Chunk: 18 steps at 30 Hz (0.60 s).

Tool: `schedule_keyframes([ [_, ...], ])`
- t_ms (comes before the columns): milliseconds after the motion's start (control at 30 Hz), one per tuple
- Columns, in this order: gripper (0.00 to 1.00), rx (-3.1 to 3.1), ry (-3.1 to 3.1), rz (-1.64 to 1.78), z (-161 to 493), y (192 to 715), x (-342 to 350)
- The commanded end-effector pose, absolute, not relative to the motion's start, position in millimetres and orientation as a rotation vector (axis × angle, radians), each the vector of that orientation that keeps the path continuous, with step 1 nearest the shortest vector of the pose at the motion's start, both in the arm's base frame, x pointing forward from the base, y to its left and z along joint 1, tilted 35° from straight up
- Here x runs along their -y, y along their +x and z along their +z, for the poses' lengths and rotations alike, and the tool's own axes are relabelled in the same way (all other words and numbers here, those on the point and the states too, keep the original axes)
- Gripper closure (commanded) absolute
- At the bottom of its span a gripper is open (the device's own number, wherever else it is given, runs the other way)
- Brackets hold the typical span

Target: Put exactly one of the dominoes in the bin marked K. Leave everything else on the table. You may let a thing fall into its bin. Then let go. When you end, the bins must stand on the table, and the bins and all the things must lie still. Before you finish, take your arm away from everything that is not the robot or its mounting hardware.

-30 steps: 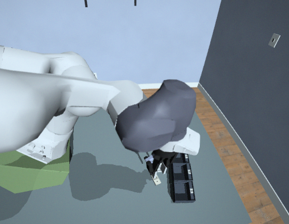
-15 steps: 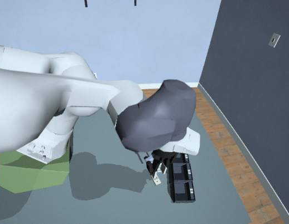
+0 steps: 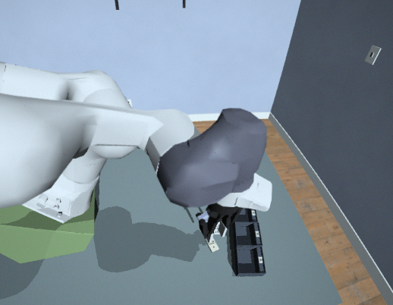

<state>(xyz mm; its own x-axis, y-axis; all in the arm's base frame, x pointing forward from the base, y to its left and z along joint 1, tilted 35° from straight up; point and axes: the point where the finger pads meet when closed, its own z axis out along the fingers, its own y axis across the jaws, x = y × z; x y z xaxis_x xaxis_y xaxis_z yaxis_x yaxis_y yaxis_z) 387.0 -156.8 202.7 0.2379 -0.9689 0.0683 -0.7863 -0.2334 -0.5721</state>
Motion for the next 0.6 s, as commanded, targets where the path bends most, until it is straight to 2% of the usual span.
schedule_keyframes([
  [0,0.75,-1.626,-2.077,-0.585,157.6,407.2,151.0],
  [567,0.75,-1.626,-2.077,-0.585,157.0,405.8,150.8],
])
